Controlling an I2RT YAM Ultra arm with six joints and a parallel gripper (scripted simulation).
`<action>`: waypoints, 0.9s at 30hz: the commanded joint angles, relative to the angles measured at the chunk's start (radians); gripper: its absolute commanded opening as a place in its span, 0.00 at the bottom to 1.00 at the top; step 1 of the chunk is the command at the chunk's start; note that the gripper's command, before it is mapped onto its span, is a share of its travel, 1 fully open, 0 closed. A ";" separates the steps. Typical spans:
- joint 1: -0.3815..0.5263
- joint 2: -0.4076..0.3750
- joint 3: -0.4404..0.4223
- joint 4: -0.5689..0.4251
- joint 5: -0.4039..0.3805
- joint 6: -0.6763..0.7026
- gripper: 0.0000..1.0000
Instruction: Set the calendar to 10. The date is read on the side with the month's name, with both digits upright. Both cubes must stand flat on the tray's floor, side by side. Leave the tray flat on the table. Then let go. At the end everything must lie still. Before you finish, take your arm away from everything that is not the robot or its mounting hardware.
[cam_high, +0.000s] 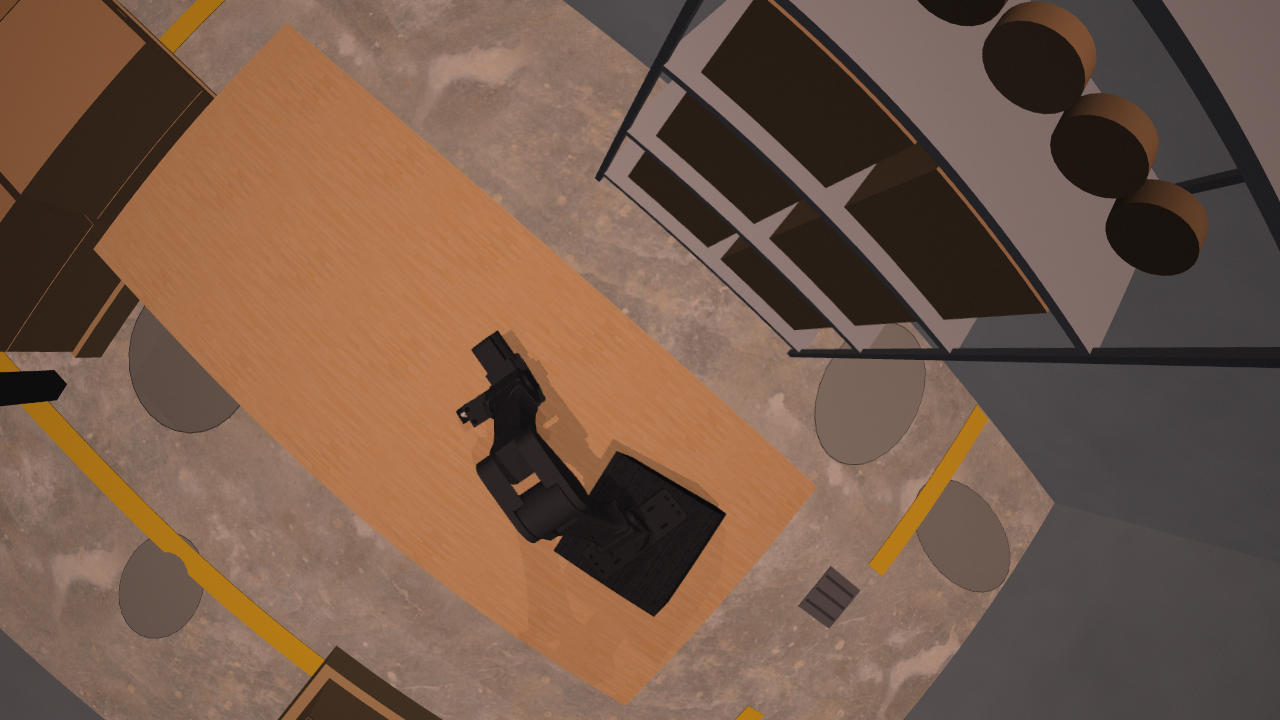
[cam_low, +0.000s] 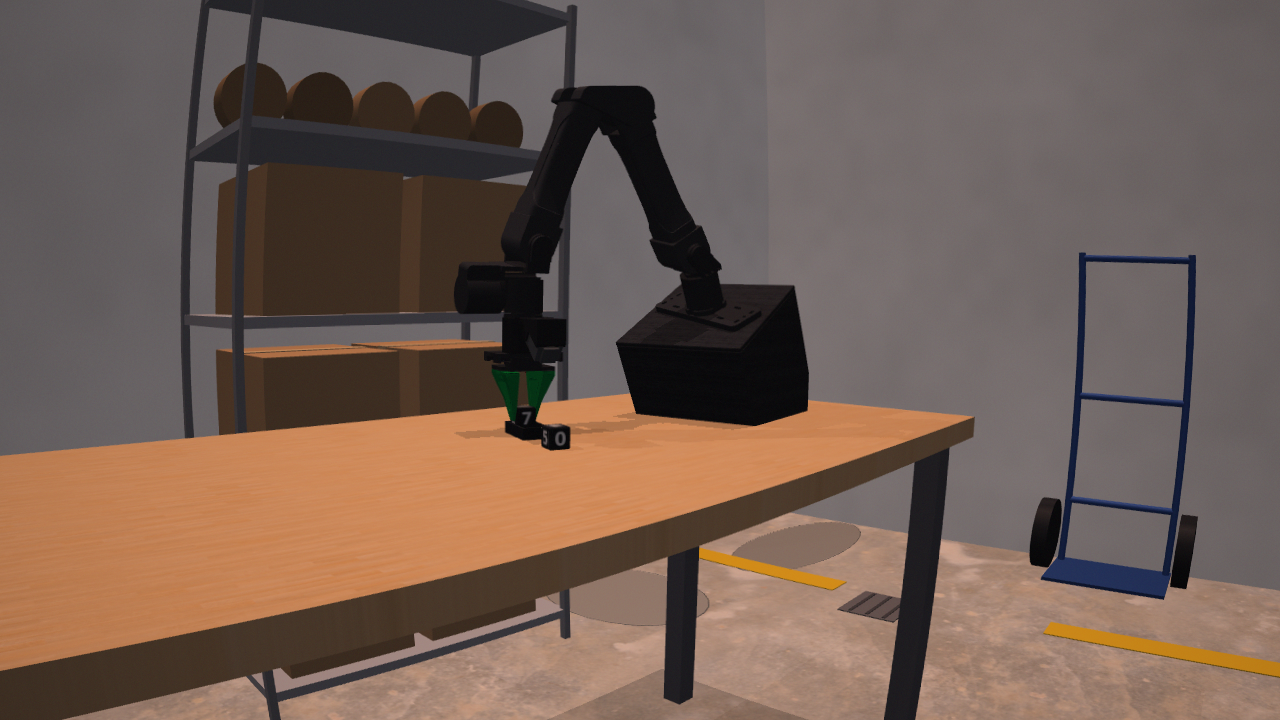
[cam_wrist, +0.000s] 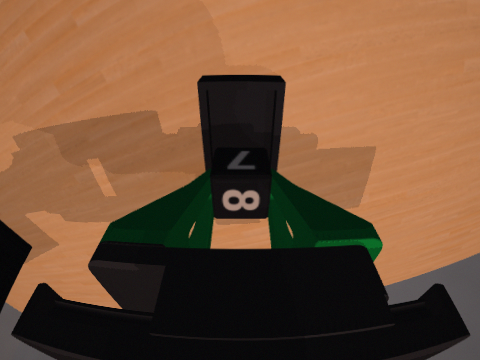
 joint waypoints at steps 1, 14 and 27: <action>-0.001 -0.005 0.001 0.002 -0.001 0.000 0.26; -0.001 -0.007 0.001 0.000 -0.001 0.000 0.26; -0.035 -0.181 0.029 -0.206 -0.015 -0.032 0.26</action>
